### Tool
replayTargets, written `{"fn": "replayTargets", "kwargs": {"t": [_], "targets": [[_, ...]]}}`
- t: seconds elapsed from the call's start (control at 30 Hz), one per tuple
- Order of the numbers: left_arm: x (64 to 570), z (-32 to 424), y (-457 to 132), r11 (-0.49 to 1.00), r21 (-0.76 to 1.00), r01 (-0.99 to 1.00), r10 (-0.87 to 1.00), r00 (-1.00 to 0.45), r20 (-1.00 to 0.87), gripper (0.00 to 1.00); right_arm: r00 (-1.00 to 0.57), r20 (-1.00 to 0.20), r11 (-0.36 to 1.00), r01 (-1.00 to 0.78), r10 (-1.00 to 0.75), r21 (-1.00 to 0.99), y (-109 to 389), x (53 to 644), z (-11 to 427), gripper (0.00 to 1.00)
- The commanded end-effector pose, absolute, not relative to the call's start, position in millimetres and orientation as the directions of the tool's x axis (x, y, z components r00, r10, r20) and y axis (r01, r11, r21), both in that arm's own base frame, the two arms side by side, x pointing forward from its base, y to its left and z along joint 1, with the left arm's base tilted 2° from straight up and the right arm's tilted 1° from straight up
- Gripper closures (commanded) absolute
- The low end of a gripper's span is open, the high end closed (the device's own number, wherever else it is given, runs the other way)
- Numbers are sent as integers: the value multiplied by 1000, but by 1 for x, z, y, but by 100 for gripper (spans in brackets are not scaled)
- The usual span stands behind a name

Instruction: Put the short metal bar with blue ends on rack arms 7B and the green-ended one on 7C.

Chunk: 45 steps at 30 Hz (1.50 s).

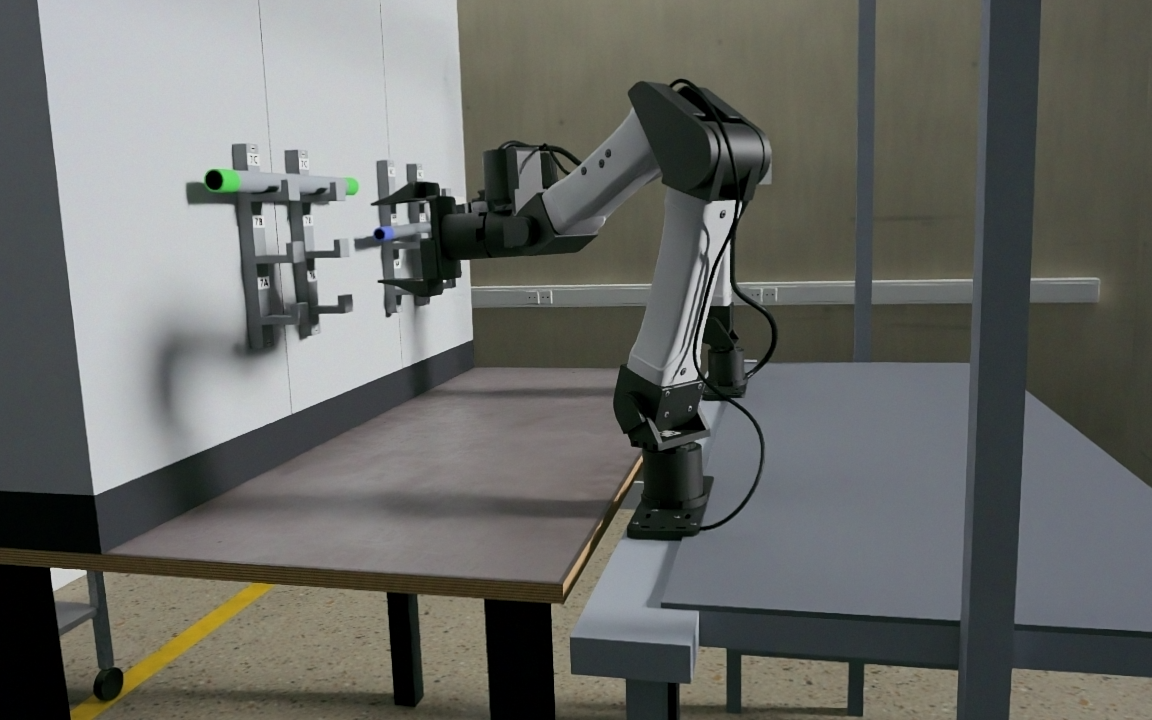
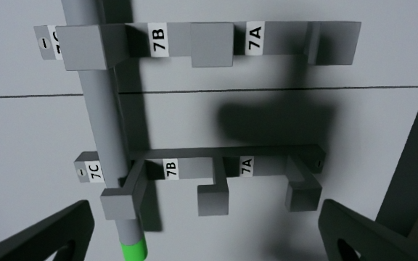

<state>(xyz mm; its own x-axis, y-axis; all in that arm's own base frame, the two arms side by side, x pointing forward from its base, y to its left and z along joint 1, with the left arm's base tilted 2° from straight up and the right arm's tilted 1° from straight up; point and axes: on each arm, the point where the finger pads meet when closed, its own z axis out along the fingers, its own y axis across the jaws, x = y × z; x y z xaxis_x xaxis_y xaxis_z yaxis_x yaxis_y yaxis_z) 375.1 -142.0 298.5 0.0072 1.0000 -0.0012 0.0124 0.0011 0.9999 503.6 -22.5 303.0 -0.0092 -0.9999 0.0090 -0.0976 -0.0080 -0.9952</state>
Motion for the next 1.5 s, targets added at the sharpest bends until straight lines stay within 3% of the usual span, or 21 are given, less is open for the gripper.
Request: {"fn": "replayTargets", "kwargs": {"t": [0.0,1.47], "targets": [[370,309,-138,18,999,-27,1000,3,-18,0,-14,-9,9,9,-1000,-1000,-25,497,352,100],[370,309,-138,18,999,-27,1000,3,-18,0,-14,-9,9,9,-1000,-1000,-27,485,362,100]]}}
